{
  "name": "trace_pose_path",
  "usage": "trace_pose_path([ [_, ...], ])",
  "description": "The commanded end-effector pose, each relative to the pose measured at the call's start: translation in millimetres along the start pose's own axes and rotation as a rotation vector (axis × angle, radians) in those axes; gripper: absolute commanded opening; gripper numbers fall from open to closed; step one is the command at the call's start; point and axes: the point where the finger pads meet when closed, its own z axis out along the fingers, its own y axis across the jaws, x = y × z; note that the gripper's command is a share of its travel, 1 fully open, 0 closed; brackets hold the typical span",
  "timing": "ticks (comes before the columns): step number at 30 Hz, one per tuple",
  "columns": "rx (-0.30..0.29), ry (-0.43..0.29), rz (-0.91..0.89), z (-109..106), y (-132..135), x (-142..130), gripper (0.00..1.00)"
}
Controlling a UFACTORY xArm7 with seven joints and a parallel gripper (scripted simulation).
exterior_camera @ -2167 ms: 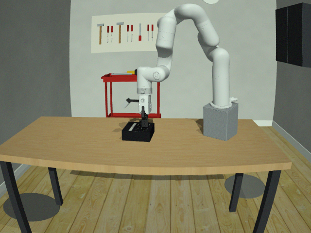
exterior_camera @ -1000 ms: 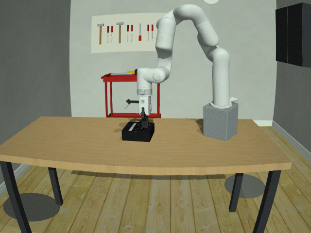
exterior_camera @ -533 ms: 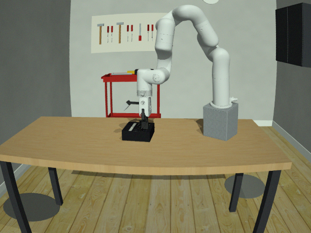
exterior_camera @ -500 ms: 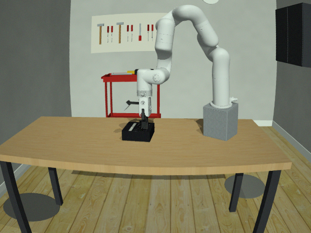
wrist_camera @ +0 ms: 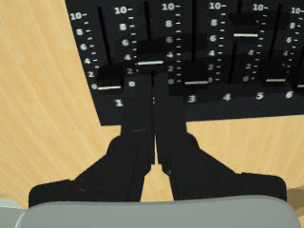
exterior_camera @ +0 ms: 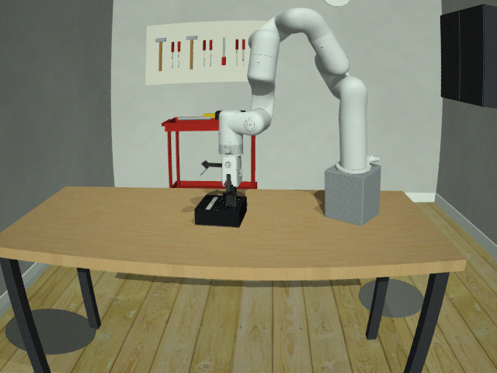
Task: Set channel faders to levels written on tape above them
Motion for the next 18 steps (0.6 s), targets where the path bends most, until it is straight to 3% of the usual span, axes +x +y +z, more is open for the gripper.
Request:
trace_pose_path([
  [1, 0.001, 0.003, 0.0, -1.0, -0.2, 2.1, 0.0],
  [18, 0.001, 0.003, 0.0, -1.0, -0.2, 8.4, 0.0],
])
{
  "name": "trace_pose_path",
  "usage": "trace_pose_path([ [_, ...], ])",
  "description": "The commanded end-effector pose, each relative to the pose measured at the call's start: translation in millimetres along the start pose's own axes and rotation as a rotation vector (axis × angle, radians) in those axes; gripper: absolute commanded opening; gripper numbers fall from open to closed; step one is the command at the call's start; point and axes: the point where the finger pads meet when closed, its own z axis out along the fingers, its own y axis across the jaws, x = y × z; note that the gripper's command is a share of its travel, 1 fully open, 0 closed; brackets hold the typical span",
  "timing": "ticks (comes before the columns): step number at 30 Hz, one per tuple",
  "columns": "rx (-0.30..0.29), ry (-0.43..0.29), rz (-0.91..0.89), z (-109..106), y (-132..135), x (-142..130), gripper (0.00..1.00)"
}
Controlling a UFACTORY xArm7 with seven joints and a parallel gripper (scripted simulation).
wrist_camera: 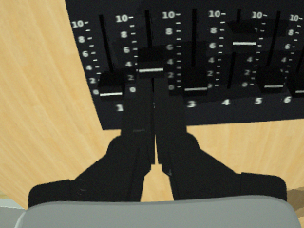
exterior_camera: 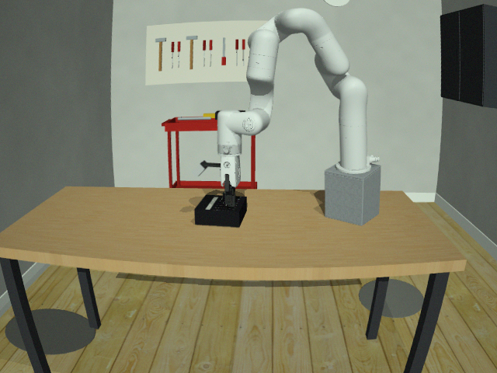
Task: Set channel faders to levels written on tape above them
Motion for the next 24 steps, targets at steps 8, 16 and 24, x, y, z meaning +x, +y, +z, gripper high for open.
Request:
trace_pose_path([
  [8, 0.001, 0.003, 0.0, -1, 0, 8, 0.0],
  [16, 0.001, 0.003, 0.0, -1, 0, 12, 0.0],
  [24, 0.001, 0.003, 0.0, -1, 0, 15, 0.0],
])
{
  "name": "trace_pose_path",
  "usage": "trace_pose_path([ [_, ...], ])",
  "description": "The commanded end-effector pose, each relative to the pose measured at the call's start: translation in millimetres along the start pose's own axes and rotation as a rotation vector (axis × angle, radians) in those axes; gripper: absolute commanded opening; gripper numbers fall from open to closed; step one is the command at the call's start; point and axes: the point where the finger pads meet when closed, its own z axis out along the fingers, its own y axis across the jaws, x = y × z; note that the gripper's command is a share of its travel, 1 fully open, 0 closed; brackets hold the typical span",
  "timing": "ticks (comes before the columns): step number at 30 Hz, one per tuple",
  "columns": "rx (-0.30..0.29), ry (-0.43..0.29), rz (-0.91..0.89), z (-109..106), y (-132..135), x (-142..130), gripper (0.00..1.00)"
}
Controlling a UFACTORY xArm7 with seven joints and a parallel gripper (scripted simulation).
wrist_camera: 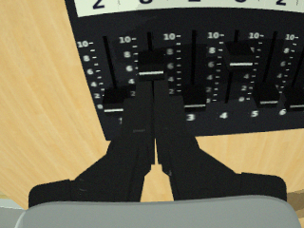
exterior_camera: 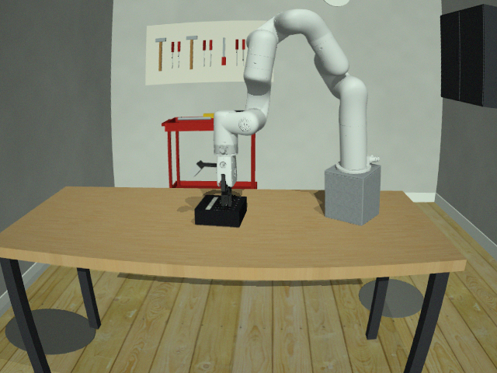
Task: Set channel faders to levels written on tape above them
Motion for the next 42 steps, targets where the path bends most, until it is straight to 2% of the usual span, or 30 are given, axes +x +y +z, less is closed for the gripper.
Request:
trace_pose_path([
  [1, 0.001, 0.004, 0.0, -1.1, -0.2, 3.3, 0.0],
  [42, 0.001, 0.004, 0.0, -1.1, -0.2, 0.0, 0.0],
])
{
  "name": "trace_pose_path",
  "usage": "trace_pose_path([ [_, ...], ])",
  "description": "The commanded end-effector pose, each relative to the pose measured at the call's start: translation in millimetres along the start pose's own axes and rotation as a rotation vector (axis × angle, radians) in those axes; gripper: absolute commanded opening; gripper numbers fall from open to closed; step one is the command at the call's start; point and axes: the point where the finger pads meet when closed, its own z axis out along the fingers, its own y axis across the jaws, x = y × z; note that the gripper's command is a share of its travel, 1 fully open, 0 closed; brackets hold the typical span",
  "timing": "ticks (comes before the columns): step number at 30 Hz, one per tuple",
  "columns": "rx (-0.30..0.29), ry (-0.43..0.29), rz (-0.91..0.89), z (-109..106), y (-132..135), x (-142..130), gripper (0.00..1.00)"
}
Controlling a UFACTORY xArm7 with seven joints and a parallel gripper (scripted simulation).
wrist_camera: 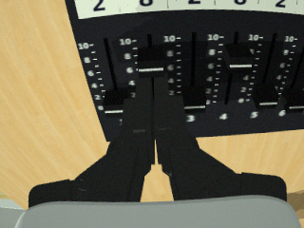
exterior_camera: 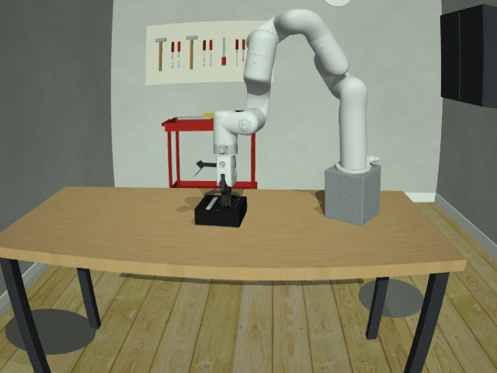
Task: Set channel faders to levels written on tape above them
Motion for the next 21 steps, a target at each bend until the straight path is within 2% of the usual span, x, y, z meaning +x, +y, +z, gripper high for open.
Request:
trace_pose_path([
  [1, 0.001, 0.003, 0.0, -1, 0, -2, 0.0],
  [12, 0.001, 0.003, 0.0, -2, 0, -3, 0.0],
  [21, 0.001, 0.003, 0.0, -25, 0, -3, 0.0],
])
